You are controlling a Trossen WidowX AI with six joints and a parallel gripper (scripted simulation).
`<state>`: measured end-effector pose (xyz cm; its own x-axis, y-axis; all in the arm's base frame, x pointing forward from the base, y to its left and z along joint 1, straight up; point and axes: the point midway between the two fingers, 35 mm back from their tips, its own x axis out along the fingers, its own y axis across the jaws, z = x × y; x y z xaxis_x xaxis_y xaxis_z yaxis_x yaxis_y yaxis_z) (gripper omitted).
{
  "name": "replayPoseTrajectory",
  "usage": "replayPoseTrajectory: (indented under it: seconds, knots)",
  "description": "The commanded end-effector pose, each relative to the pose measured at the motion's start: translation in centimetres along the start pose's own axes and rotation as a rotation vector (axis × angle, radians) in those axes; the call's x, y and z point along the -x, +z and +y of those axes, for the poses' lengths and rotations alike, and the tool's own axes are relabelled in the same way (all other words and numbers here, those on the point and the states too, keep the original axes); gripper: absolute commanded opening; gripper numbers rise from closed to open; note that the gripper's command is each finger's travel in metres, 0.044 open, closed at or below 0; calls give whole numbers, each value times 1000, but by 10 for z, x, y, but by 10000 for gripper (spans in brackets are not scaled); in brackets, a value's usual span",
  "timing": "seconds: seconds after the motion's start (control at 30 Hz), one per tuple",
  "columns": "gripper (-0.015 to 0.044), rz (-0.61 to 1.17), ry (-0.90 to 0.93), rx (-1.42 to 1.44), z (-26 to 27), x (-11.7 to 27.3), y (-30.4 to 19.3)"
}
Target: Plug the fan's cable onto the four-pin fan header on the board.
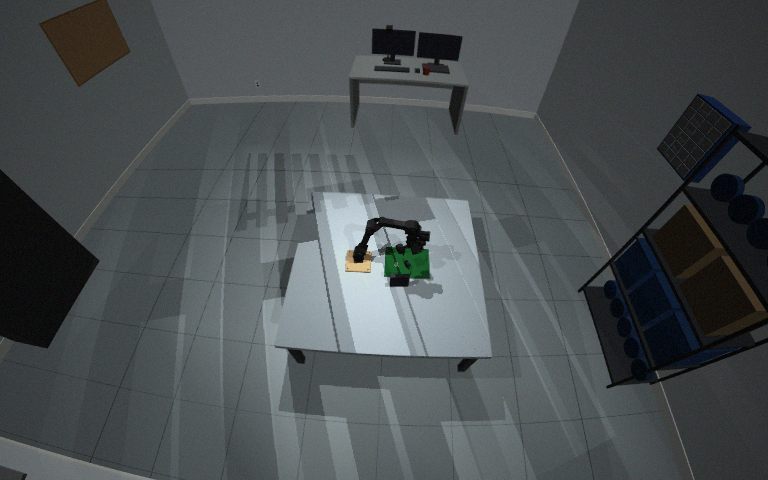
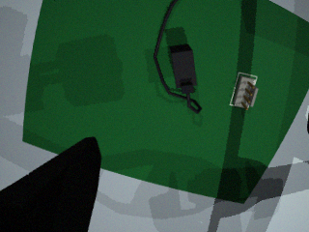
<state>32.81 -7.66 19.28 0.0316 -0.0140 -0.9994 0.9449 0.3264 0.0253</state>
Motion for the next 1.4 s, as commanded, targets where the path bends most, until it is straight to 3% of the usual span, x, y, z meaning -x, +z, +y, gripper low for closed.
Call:
replayPoseTrajectory:
  seconds: [0.0, 0.33, 1.37]
  knots:
    - [440, 9, -3, 18, 2, -6, 4]
    - [440, 9, -3, 18, 1, -98, 3]
    - [440, 9, -3, 17, 1, -135, 3]
